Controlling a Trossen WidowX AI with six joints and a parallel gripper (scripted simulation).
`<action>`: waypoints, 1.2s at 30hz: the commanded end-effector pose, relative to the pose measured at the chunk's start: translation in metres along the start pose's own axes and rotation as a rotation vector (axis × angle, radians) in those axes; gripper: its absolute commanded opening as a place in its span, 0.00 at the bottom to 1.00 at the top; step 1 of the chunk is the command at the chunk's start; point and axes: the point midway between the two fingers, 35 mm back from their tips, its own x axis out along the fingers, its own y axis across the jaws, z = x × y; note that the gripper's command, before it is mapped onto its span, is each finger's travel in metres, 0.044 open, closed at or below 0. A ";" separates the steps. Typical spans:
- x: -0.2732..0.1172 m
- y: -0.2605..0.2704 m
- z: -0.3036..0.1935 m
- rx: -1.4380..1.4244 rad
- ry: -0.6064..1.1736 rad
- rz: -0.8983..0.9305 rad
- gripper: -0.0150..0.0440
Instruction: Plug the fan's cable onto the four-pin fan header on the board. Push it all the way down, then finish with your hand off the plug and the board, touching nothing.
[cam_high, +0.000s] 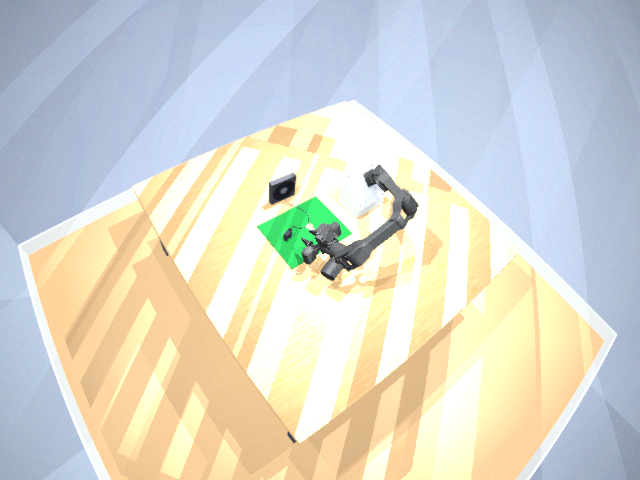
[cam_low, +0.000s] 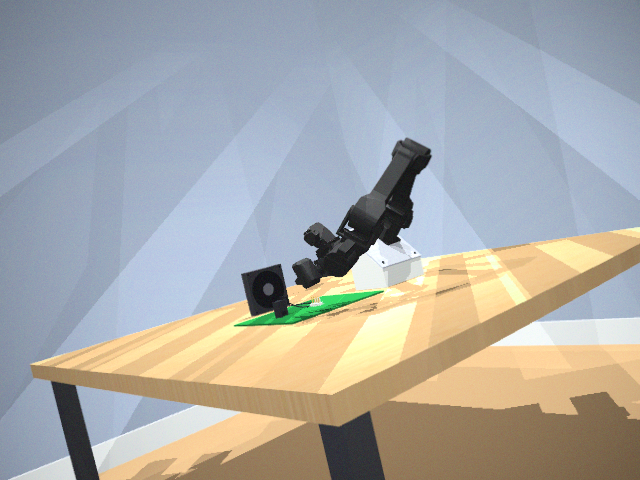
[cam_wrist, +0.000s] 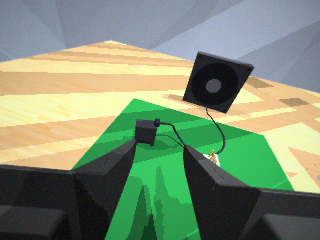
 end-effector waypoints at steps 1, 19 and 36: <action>0.009 -0.003 0.000 -0.026 0.101 -0.048 0.60; 0.030 -0.010 -0.001 -0.107 0.605 -0.121 0.60; 0.024 0.000 0.015 -0.110 1.064 0.042 0.60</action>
